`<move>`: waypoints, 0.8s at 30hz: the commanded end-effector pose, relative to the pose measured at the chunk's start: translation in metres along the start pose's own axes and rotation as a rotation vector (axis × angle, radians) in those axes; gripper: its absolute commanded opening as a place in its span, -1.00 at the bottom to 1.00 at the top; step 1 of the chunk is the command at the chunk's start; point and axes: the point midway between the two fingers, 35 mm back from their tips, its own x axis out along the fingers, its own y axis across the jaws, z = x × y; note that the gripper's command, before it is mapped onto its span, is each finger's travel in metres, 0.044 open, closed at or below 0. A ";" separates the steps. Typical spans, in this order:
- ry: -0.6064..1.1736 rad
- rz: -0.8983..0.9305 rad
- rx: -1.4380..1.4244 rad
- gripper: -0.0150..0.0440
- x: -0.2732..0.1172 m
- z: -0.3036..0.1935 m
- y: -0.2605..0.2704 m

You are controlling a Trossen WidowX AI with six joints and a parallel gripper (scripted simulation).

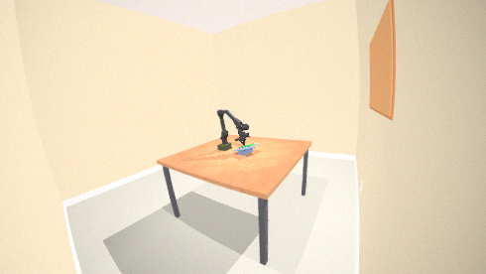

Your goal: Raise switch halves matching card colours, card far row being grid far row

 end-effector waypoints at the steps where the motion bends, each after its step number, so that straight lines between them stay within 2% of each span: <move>1: 0.001 0.005 -0.004 -0.49 0.001 0.000 0.001; 14: 0.001 0.005 -0.004 -0.49 0.003 0.000 0.001; 16: -0.004 0.001 -0.001 -0.49 -0.008 0.001 0.000; 20: -0.023 0.005 -0.004 -0.49 -0.060 -0.002 0.001; 24: -0.024 0.005 -0.004 -0.49 -0.062 -0.003 0.000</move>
